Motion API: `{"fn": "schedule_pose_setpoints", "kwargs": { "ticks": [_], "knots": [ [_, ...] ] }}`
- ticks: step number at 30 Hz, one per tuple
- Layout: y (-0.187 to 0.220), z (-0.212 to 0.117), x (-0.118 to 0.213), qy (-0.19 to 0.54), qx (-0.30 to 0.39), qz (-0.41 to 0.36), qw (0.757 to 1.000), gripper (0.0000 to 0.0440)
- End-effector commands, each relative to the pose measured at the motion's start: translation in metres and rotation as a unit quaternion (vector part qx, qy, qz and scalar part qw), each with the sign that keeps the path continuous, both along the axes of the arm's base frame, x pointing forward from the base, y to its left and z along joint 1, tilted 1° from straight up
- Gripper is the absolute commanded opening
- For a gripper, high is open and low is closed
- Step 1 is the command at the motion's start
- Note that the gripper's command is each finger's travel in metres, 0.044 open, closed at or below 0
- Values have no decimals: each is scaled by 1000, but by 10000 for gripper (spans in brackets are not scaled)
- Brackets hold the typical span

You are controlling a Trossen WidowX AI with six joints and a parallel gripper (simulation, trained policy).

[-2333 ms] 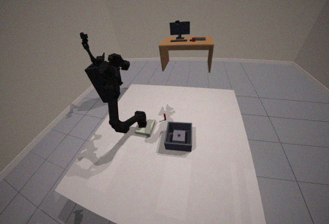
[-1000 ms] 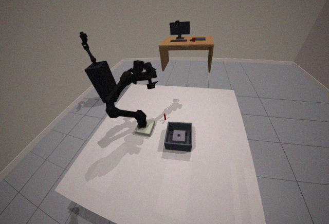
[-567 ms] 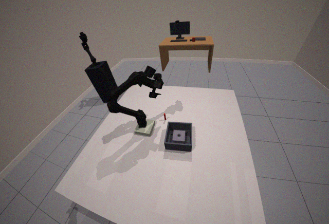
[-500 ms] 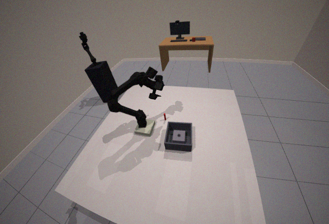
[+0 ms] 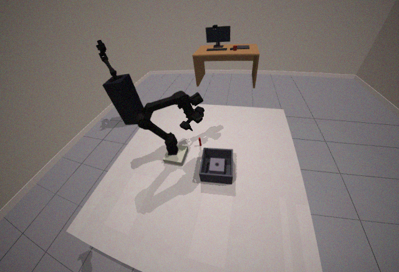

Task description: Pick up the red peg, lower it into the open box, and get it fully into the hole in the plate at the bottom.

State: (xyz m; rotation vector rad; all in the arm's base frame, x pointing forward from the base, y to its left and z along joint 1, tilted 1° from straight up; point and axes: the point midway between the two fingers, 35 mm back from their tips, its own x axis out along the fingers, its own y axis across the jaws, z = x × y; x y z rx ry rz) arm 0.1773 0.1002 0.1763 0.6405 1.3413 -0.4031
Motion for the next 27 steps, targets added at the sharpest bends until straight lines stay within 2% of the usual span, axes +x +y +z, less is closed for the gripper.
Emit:
{"fn": "schedule_pose_setpoints", "kwargs": {
  "ticks": [1, 13, 27],
  "knots": [
    [-7, -20, -3, 43, -34, -21, 998, 440],
    [-11, -73, 0, 112, -96, -52, 988, 440],
    [-12, -131, 9, 111, -131, -55, 984, 440]
  ]
}}
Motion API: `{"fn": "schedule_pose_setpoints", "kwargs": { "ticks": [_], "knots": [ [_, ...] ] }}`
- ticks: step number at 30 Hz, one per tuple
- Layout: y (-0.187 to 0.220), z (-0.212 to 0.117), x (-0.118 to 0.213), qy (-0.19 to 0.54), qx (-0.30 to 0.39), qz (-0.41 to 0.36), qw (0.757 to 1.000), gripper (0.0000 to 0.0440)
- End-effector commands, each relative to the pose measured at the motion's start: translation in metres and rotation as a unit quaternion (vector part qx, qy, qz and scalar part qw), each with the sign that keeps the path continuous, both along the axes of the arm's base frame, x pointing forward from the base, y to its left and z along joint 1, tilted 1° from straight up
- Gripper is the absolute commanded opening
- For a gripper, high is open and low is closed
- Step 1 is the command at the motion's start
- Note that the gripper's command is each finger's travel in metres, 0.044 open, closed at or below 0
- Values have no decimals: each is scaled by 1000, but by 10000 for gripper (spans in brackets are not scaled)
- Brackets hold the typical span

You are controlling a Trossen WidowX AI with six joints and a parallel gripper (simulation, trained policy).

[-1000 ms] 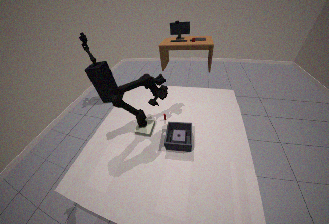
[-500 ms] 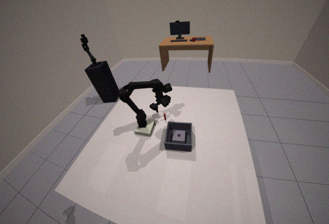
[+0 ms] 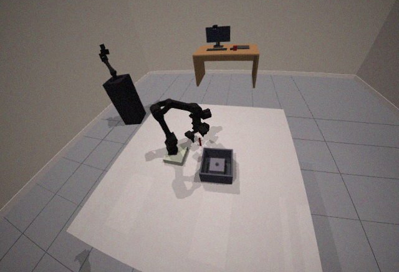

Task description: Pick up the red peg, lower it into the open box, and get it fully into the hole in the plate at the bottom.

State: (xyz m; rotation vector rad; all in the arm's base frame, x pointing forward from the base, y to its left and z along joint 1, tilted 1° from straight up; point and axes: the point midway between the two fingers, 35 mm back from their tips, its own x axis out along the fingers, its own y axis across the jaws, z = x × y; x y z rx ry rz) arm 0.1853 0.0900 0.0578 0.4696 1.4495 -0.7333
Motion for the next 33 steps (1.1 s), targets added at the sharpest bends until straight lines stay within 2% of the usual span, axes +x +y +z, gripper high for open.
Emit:
{"fn": "schedule_pose_setpoints", "kwargs": {
  "ticks": [1, 6, 8, 23, 24, 33],
  "knots": [
    [-2, -17, 1, -5, -11, 0, 1000, 440],
    [-5, -34, 3, -11, -19, 5, 1000, 433],
    [-6, -40, 3, -10, -22, 6, 1000, 405],
    [-14, -59, 1, 21, -44, 2, 999, 13],
    [-14, -59, 0, 23, -46, 2, 999, 0],
    [-33, -23, 18, -12, -84, 10, 996, 0]
  ]
}}
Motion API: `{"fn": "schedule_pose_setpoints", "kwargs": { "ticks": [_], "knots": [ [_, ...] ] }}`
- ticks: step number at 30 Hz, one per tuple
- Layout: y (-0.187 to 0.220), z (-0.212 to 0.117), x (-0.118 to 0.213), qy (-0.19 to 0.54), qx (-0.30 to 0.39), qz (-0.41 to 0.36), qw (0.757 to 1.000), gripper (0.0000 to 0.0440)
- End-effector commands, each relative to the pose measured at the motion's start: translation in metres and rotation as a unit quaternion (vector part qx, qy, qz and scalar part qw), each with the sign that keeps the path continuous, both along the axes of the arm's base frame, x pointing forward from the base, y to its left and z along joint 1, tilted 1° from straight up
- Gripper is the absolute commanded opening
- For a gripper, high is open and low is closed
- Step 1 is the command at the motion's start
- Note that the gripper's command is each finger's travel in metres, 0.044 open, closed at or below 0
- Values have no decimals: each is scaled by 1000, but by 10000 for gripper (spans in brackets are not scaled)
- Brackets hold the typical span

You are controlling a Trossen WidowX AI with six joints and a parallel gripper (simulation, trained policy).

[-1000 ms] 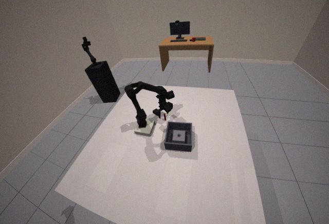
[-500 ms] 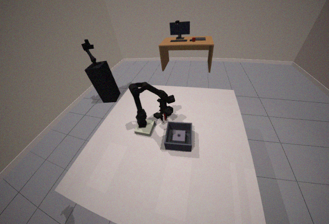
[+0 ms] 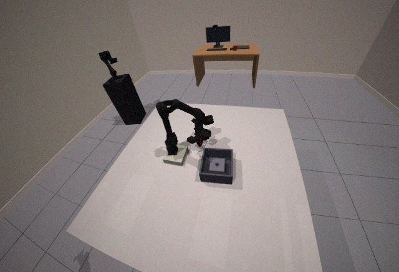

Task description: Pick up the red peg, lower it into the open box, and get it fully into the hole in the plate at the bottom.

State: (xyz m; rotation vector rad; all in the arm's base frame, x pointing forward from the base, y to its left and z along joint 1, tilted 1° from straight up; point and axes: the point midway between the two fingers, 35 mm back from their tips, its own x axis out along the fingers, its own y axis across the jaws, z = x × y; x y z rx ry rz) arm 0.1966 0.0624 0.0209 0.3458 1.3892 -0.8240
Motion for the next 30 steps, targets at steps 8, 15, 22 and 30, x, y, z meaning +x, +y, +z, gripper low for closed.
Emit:
{"fn": "schedule_pose_setpoints", "kwargs": {
  "ticks": [8, 15, 22, 30],
  "knots": [
    [-22, 55, 25, -49, -31, -4, 998, 0],
    [-43, 86, 41, -79, -47, -37, 995, 0],
    [-71, 100, 55, -102, -59, -78, 990, 0],
    [-105, 102, 72, -119, -66, -112, 984, 0]
  ]
}}
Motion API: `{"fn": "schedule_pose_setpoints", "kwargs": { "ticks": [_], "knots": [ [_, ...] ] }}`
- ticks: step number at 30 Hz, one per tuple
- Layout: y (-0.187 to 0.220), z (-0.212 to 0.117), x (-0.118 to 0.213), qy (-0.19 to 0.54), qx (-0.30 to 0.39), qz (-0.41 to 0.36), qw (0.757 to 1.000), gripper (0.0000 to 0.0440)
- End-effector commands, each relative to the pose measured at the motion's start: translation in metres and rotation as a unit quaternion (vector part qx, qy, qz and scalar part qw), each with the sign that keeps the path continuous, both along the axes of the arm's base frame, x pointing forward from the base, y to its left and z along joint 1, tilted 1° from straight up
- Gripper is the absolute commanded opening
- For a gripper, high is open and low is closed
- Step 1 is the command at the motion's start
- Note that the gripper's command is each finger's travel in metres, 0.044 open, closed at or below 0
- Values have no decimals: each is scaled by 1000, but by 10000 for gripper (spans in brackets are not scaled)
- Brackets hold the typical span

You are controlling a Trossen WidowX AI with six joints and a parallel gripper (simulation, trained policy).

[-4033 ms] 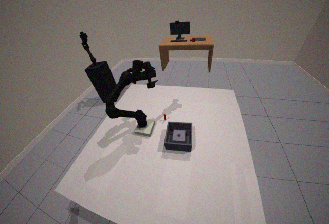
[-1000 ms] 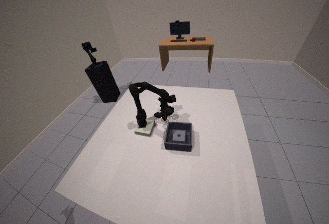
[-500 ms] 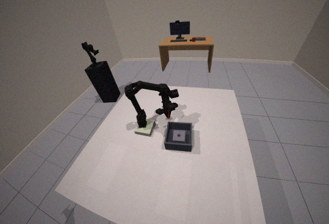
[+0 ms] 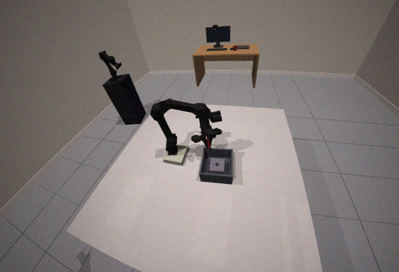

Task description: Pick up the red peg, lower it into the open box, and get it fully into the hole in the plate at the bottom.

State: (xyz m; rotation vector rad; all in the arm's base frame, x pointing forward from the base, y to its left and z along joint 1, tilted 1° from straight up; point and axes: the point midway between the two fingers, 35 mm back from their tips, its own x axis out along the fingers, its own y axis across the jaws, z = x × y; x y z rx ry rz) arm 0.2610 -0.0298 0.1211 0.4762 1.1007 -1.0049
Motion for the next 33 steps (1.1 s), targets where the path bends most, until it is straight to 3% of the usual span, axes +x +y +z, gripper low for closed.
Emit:
{"fn": "schedule_pose_setpoints", "kwargs": {
  "ticks": [1, 13, 28, 33],
  "knots": [
    [-18, 1, 10, -9, -5, -12, 1000, 0],
    [-62, -16, 32, -14, 6, -15, 1000, 0],
    [-84, -51, 47, 8, 48, 48, 998, 2],
    [-85, -65, 47, 23, 65, 68, 995, 89]
  ]
}}
